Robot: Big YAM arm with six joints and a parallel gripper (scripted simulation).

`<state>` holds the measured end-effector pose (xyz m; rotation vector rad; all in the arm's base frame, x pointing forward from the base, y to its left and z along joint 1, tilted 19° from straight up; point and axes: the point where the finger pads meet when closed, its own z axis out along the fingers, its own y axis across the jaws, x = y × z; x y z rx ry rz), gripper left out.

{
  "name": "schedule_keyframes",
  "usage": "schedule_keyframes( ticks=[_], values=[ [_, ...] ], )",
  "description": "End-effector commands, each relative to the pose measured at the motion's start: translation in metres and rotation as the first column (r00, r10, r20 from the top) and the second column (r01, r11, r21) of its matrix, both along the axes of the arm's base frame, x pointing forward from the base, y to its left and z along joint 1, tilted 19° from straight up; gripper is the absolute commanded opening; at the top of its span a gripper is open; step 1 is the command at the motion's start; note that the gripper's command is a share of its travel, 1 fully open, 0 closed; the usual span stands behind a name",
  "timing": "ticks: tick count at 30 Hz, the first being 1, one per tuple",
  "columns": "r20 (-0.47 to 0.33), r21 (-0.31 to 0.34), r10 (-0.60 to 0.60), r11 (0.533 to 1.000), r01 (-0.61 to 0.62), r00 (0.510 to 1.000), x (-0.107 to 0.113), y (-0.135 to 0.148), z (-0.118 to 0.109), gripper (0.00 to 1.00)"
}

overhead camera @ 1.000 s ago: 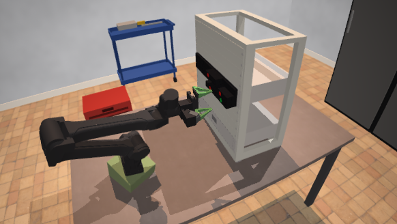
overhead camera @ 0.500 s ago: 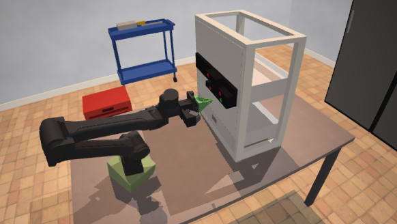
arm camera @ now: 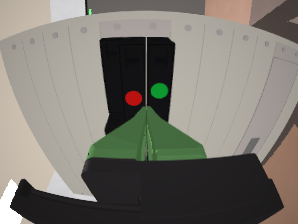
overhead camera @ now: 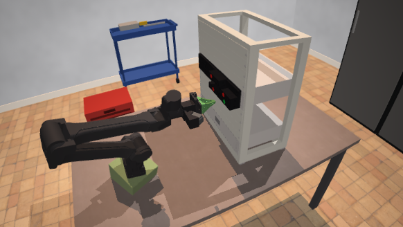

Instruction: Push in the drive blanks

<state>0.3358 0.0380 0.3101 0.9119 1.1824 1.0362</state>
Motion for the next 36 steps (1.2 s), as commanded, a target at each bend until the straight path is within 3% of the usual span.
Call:
schedule_keyframes(
  ticks=[1,4,5,12,13,16,17,18,20,30,33,34,36],
  values=[
    [0.024,0.015,0.012,1.000,-0.012,1.000,0.004,0.004,0.021,0.00],
    [0.018,0.013,0.013,1.000,-0.014,1.000,0.002,0.005,0.016,0.00],
    [-0.002,0.007,0.013,1.000,-0.013,1.000,-0.004,0.004,-0.001,0.00],
    [-0.002,-0.009,0.010,1.000,-0.010,1.000,-0.027,0.004,-0.019,0.00],
    [0.054,0.009,0.009,1.000,-0.010,0.999,-0.025,0.005,0.017,0.00],
    [0.058,0.011,0.009,1.000,-0.010,0.998,-0.024,0.005,0.019,0.00],
    [0.005,-0.003,-0.008,1.000,0.008,1.000,-0.022,-0.002,-0.016,0.00],
    [0.018,0.002,-0.005,1.000,0.005,1.000,-0.021,-0.001,-0.011,0.00],
    [0.070,0.023,-0.005,1.000,0.003,0.998,-0.014,-0.001,0.022,0.00],
    [0.067,0.026,-0.004,1.000,0.002,0.998,0.036,-0.002,0.025,0.00],
    [0.066,0.026,-0.004,1.000,0.002,0.998,0.039,-0.002,0.026,0.00],
    [0.039,0.020,-0.002,1.000,0.001,0.999,0.039,-0.002,0.010,0.00],
    [0.066,0.025,-0.004,1.000,0.002,0.998,0.045,-0.002,0.026,0.00]
  ],
)
